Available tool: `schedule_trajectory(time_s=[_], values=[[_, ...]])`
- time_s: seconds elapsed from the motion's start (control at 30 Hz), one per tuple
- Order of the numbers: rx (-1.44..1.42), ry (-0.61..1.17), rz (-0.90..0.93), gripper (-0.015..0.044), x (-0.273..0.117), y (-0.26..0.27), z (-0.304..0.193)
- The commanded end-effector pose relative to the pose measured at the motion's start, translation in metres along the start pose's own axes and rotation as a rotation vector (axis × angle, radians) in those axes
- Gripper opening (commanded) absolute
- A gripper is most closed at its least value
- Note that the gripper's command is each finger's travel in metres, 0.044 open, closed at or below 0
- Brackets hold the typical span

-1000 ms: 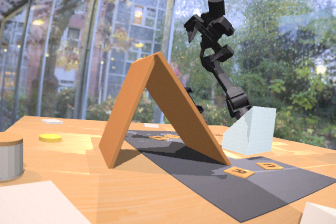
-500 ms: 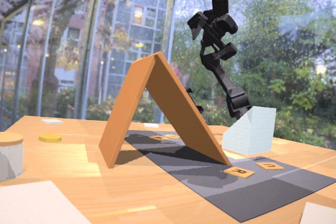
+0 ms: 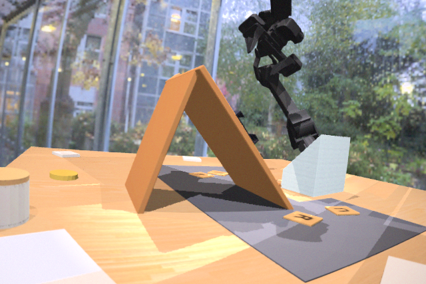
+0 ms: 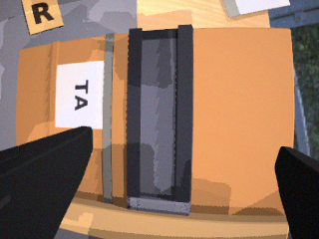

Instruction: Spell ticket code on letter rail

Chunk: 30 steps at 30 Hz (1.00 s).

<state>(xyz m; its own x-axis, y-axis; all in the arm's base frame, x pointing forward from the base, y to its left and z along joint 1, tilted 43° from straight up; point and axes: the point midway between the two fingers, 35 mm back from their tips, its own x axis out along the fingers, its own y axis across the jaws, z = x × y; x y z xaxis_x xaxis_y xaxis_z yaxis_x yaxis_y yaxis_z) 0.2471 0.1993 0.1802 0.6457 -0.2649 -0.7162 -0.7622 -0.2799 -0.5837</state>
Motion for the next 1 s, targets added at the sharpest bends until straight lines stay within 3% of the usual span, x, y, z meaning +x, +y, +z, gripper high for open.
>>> schedule_trajectory(time_s=[0.0,0.4,0.63,0.8,0.97], values=[[0.010,0.036,0.015,0.0340,0.015,-0.013,-0.029],[0.013,0.230,0.104,0.0340,0.065,-0.035,-0.183],[-0.217,0.309,0.396,0.0340,0.105,0.026,-0.255],[-0.376,0.273,0.649,0.0340,0.121,0.089,-0.305],[-0.395,0.261,0.683,0.0340,0.122,0.094,-0.316]])
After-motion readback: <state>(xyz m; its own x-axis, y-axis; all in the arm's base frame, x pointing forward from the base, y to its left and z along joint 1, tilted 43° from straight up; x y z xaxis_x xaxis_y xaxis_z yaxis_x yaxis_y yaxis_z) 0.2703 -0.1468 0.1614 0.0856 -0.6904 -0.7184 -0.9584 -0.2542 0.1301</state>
